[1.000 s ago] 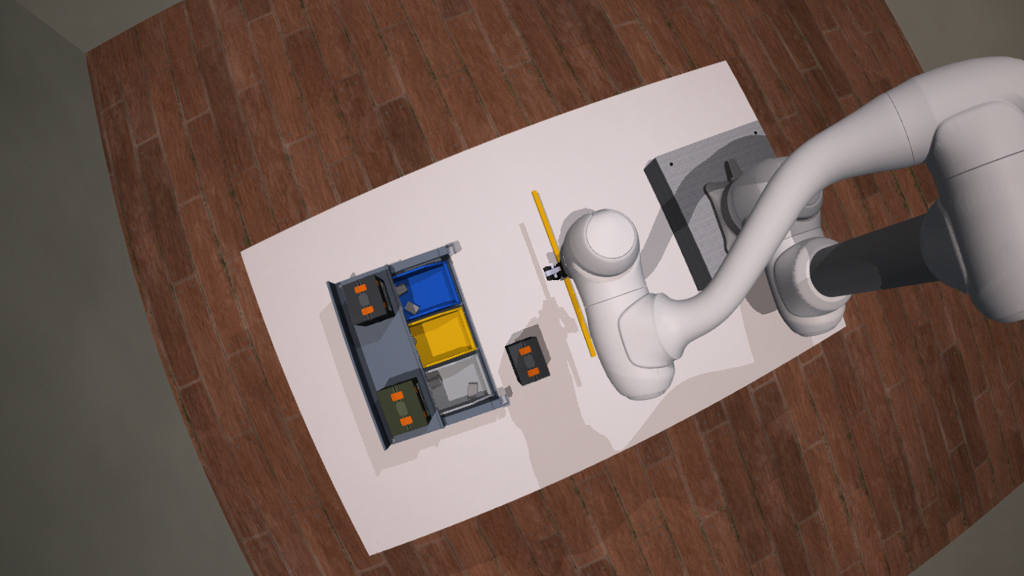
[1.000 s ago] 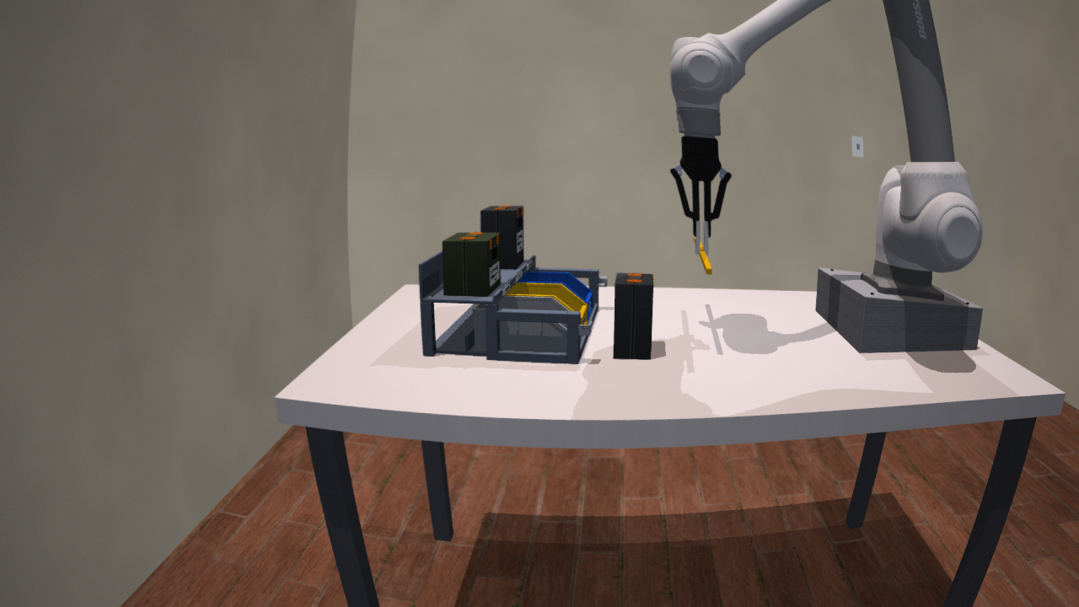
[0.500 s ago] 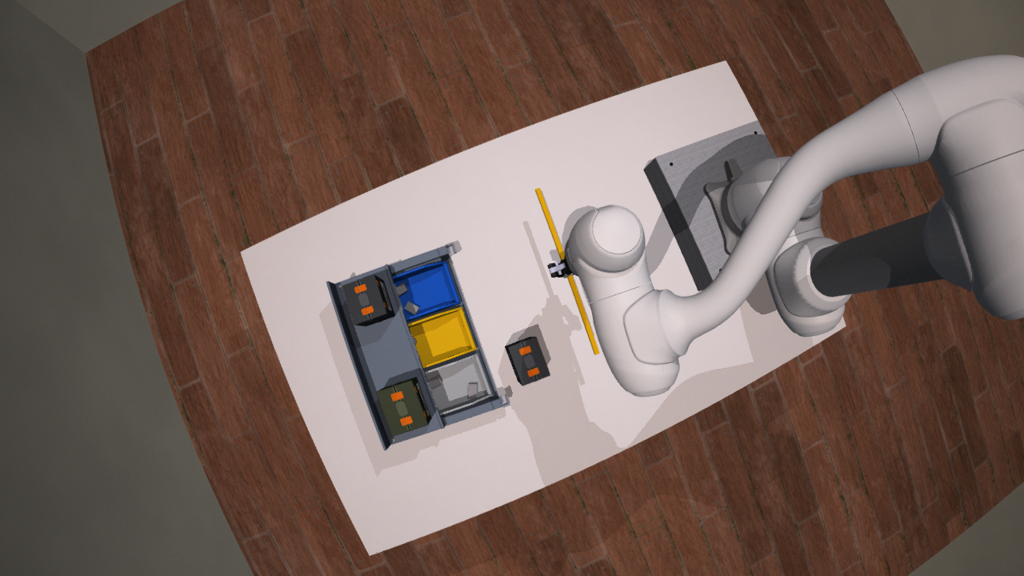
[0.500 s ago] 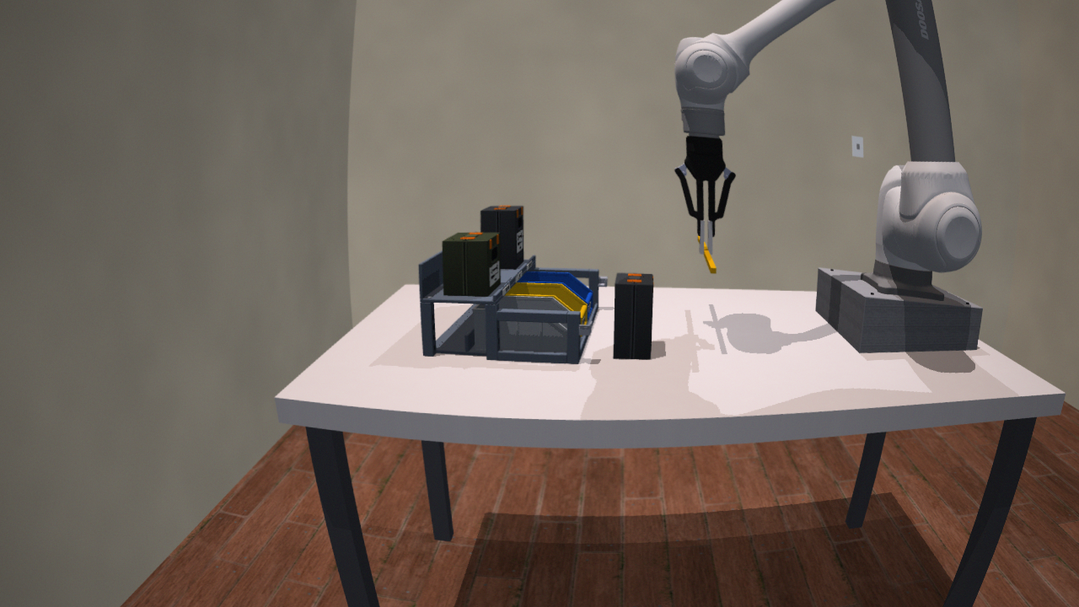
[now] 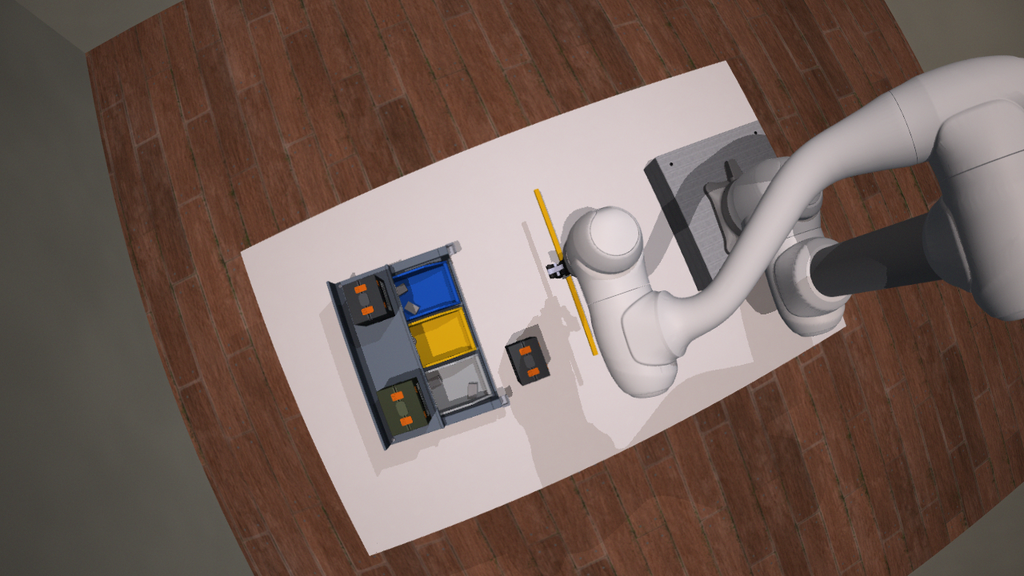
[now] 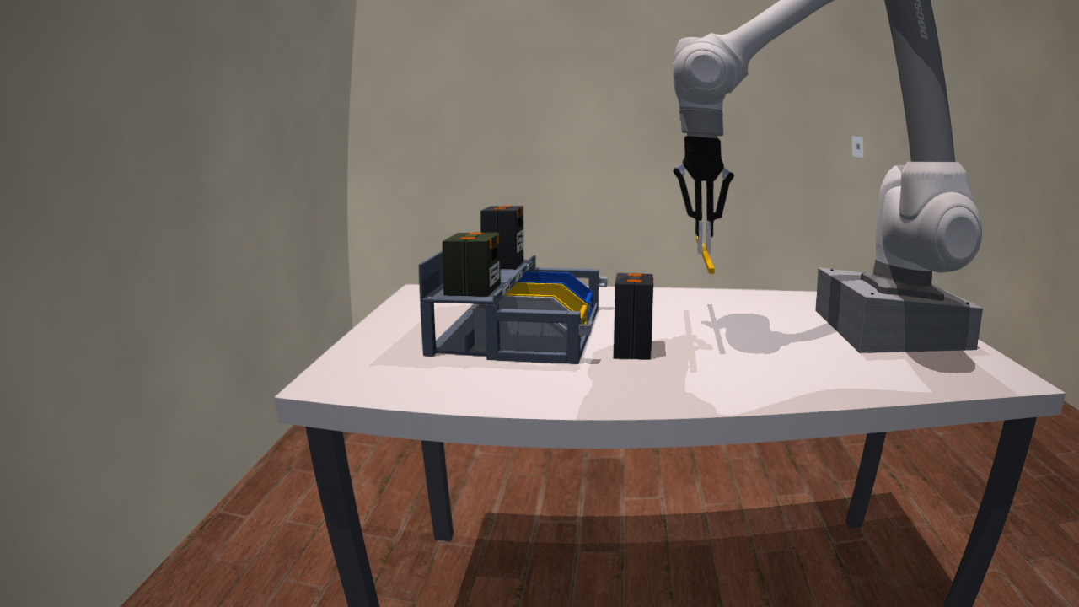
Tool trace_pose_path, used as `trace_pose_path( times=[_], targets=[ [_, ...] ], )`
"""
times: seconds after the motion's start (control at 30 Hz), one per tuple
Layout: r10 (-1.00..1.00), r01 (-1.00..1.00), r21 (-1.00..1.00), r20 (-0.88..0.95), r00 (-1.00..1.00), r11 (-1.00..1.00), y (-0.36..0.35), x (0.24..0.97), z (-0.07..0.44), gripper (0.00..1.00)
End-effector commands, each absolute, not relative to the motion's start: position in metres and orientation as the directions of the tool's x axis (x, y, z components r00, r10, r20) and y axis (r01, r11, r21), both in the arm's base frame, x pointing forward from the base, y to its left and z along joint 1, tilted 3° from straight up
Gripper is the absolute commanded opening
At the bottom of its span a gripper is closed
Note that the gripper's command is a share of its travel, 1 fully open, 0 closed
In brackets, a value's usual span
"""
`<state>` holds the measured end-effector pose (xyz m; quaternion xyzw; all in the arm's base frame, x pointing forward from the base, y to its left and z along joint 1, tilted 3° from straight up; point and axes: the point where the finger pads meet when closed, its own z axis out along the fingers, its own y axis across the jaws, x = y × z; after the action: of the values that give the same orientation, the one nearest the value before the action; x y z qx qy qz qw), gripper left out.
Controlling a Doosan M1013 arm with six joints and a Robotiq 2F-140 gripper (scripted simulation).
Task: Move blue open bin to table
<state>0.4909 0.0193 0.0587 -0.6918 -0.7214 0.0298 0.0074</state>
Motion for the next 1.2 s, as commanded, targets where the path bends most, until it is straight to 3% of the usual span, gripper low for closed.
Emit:
trace_pose_path(
  times=[0.0,1.17],
  targets=[
    [0.999,0.998,-0.053,-0.030,-0.042,0.041,0.0201,0.4946,0.0588,0.00],
    [0.999,0.998,-0.053,-0.030,-0.042,0.041,0.0215,0.5005,0.0585,0.00]
  ],
)
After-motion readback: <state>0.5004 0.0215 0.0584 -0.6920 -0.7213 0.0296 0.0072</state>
